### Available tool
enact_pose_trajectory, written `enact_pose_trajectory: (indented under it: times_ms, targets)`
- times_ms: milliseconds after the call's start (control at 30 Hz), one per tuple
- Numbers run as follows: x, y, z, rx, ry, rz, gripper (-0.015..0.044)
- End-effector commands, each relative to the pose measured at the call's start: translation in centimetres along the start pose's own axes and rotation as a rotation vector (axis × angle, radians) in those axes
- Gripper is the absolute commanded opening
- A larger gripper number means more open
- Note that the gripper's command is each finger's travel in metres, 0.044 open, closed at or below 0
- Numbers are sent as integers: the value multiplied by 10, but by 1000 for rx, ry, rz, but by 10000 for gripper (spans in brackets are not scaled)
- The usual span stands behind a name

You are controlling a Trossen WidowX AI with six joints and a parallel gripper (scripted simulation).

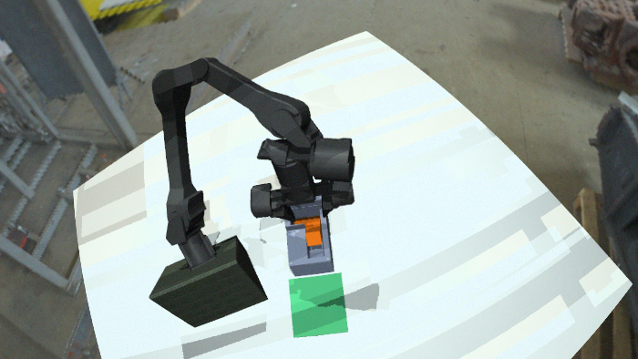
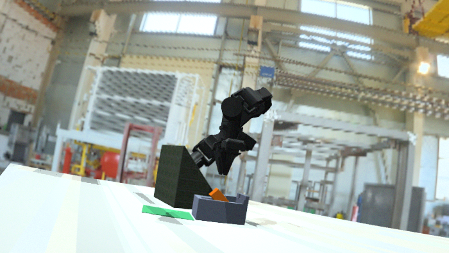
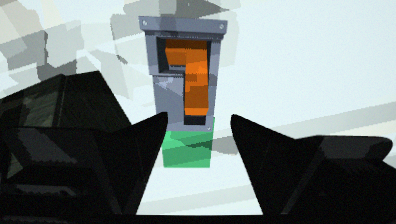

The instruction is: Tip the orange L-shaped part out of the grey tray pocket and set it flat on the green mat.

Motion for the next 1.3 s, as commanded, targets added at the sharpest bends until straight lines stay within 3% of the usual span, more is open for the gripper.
enact_pose_trajectory:
  times_ms: [0,1233,1267]
  targets:
    - [1,1,-14,2,-8,11,280]
    - [2,1,-76,-1,-10,11,280]
    - [1,0,-72,4,-6,20,254]
Point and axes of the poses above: the point midway between the two fingers, 35 mm back from their tips, its own z axis back along the fingers, its own x axis across the jaws, y = z × x, the point moved 6 cm from there along z, back along the fingers, and after that the axes turned 13 degrees about -z, right-handed, at the moved point
